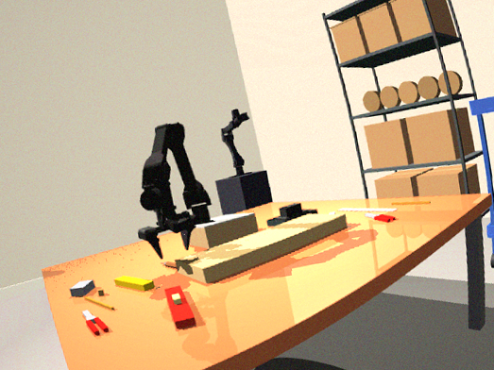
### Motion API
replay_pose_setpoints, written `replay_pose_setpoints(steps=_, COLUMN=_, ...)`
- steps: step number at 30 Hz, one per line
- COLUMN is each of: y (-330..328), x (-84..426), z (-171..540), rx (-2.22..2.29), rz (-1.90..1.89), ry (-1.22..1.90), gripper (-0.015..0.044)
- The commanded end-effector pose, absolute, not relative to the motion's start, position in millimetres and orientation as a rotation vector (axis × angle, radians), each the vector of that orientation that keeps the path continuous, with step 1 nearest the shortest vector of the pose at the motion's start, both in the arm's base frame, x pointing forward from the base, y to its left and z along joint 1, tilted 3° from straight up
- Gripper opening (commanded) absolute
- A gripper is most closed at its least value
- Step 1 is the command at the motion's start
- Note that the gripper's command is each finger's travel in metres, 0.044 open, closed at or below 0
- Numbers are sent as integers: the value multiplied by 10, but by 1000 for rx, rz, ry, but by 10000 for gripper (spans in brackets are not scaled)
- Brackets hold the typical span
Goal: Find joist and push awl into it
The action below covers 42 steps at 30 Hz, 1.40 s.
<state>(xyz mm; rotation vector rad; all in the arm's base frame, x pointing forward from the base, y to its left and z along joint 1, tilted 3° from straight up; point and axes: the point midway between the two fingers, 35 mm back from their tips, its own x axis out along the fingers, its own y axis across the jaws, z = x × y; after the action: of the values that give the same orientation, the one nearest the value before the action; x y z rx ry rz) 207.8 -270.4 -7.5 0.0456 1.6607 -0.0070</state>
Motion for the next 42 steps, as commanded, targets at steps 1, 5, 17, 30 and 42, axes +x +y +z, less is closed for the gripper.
replay_pose_setpoints(steps=1, y=-2701, x=2059, z=-156, rx=41, rz=-2, ry=1668, gripper=440)
replay_pose_setpoints(steps=5, y=-2700, x=2058, z=-221, rx=41, rz=-2, ry=1668, gripper=440)
replay_pose_setpoints(steps=17, y=-2691, x=2050, z=-415, rx=41, rz=-2, ry=1668, gripper=440)
replay_pose_setpoints(steps=30, y=-2684, x=2044, z=-501, rx=42, rz=-2, ry=1668, gripper=335)
replay_pose_setpoints(steps=42, y=-2684, x=2044, z=-501, rx=42, rz=-2, ry=1668, gripper=40)
